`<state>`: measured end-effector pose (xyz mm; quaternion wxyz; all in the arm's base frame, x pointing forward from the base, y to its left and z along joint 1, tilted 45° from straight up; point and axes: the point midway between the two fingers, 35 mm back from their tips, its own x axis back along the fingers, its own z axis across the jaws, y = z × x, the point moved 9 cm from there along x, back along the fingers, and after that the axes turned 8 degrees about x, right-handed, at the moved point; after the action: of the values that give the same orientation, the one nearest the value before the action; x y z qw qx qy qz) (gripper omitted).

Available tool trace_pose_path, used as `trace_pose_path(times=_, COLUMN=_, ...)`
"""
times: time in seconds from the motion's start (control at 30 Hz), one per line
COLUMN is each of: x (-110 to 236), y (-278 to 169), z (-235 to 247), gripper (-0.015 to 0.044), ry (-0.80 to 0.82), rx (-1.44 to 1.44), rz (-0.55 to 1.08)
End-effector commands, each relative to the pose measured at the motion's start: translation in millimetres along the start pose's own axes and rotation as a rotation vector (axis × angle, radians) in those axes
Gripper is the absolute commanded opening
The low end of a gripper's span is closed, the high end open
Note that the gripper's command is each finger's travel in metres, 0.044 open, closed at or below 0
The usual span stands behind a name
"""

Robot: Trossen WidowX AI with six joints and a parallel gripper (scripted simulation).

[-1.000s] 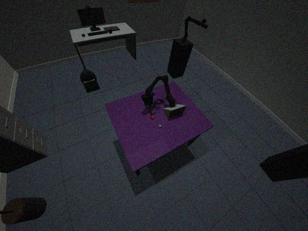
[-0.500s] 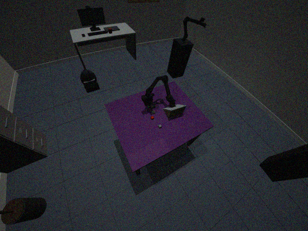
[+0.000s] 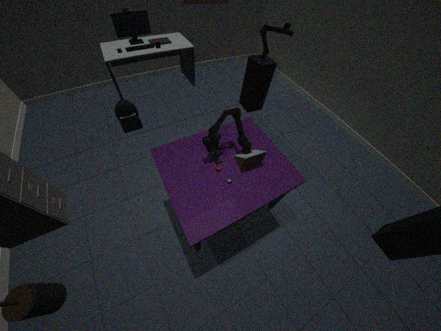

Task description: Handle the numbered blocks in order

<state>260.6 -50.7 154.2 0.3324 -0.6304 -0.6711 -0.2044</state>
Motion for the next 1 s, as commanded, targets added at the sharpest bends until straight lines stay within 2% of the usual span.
trace_pose_path(times=0.0, x=-0.4, y=0.1, z=0.0, gripper=0.0356, ry=-0.004, rx=0.002, rz=0.000)
trace_pose_path(times=0.07, x=-0.4, y=0.1, z=0.0, gripper=0.0400, ry=-0.004, rx=0.002, rz=0.000)
trace_pose_path(times=0.2, x=2.4, y=0.3, z=0.0, gripper=0.0400, ry=-0.003, rx=0.002, rz=0.000)
trace_pose_path(times=0.3, x=32.7, y=0.5, z=0.2, gripper=0.0400, ry=-0.001, rx=0.003, rz=0.000)
trace_pose_path(times=0.43, x=35.7, y=0.3, z=0.2, gripper=0.0400, ry=-0.002, rx=0.003, rz=0.000)
trace_pose_path(times=0.5, x=44.1, y=1.5, z=0.3, gripper=0.0348, ry=0.001, rx=0.003, rz=-0.001)
trace_pose_path(times=0.67, x=107.3, y=1.8, z=0.7, gripper=0.0216, ry=0.004, rx=0.004, rz=0.000)
trace_pose_path(times=0.8, x=116.1, y=0.6, z=0.7, gripper=0.0120, ry=0.002, rx=0.004, rz=0.001)
trace_pose_path(times=0.97, x=116.1, y=0.6, z=0.7, gripper=0.0120, ry=0.002, rx=0.004, rz=0.001)
